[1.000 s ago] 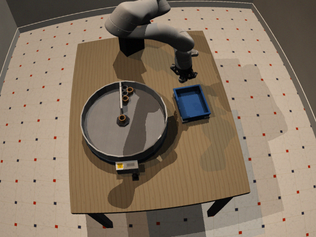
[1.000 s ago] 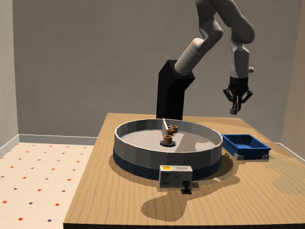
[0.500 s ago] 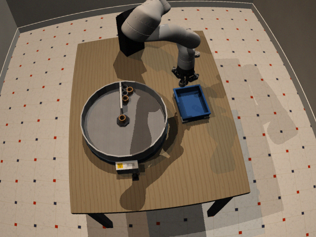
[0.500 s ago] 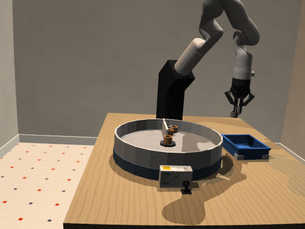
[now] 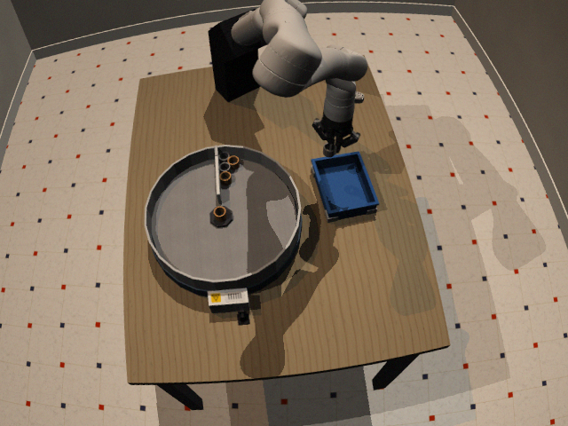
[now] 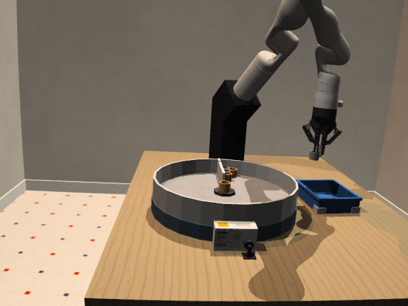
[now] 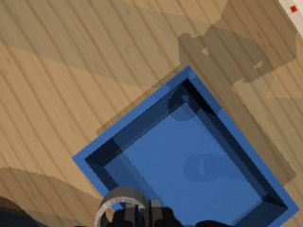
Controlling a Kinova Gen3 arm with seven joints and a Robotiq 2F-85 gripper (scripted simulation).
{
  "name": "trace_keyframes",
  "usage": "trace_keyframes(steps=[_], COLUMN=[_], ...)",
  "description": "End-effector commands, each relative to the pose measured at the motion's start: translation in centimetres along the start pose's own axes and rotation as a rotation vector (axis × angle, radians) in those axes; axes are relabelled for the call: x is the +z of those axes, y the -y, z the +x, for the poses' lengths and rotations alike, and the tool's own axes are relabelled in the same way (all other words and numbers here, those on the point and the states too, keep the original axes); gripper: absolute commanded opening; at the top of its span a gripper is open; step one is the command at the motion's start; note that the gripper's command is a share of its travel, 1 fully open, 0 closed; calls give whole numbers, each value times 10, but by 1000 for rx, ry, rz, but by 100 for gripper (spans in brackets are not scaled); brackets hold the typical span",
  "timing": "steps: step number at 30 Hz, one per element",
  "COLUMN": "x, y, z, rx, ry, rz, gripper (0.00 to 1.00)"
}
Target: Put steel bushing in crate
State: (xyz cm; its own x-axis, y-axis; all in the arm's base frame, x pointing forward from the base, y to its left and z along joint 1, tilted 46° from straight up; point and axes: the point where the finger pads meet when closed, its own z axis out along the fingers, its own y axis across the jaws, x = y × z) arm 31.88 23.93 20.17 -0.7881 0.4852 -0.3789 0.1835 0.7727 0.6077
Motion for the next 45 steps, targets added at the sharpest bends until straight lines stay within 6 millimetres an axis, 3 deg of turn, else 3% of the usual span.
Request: trace_keyframes(steps=[1,14,19,31,36,45], x=[14,20,48,48,77,77], y=[-1,-2,-3,-3,-4,-4], z=[9,9,10,10,11,11], rx=[-4,-5,-8,-8,-11,-11], ry=[-16,-16,-13,-13,-12,-12], rz=[-3,-5,-9,-9,-14,-14], gripper=[0,0,0,0,0,0])
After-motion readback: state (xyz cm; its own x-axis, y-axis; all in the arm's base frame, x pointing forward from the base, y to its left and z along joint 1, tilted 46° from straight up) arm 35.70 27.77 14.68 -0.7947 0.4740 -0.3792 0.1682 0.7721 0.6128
